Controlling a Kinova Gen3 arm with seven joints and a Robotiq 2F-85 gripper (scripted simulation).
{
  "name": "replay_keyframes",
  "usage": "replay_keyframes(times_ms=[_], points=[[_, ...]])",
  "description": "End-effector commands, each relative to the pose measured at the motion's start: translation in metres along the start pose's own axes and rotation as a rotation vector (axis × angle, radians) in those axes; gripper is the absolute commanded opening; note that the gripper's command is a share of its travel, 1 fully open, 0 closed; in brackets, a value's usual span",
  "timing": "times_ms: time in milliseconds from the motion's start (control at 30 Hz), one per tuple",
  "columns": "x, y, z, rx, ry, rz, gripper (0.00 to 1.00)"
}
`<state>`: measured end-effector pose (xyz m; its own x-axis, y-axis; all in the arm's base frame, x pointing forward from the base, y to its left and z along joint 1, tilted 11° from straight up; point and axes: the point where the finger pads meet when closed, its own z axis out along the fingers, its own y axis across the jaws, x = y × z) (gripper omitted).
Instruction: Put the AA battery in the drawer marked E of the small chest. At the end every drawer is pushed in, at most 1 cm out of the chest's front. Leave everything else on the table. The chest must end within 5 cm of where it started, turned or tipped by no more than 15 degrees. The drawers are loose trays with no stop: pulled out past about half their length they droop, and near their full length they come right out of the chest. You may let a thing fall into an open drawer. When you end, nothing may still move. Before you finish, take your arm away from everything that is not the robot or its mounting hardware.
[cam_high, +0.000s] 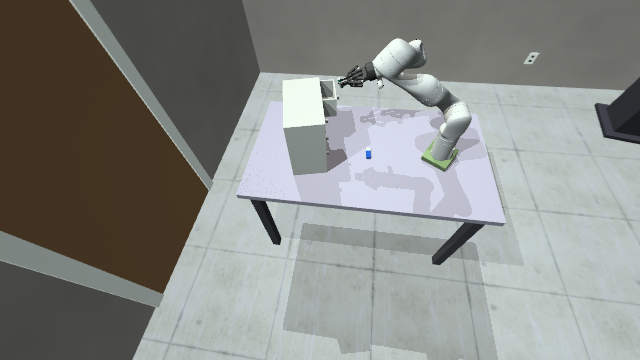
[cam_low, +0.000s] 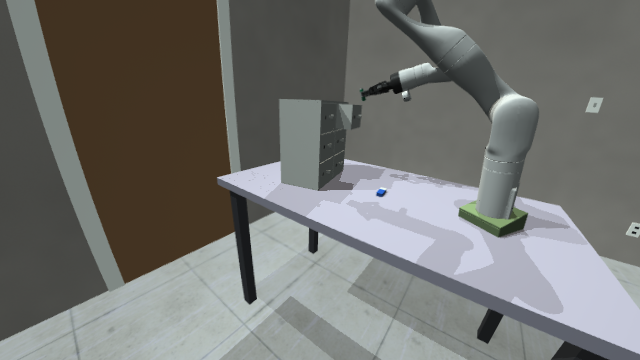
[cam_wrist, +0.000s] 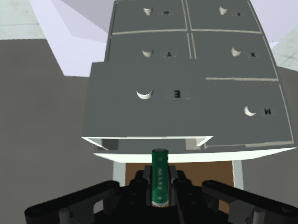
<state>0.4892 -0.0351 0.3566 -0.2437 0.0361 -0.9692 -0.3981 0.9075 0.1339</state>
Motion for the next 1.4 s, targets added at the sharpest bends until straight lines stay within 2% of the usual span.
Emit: replay_keyframes(times_ms=[0, 267, 567, 1367], points=[[-0.002, 0.01, 0.016, -0.026, 0.008, -0.011, 0.09], [-0.011, 0.011, 0.041, -0.026, 0.008, -0.011, 0.09], [-0.016, 0.011, 0.053, -0.026, 0.008, -0.011, 0.09], [-0.017, 0.011, 0.055, -0.026, 0.008, -0.011, 0.09]])
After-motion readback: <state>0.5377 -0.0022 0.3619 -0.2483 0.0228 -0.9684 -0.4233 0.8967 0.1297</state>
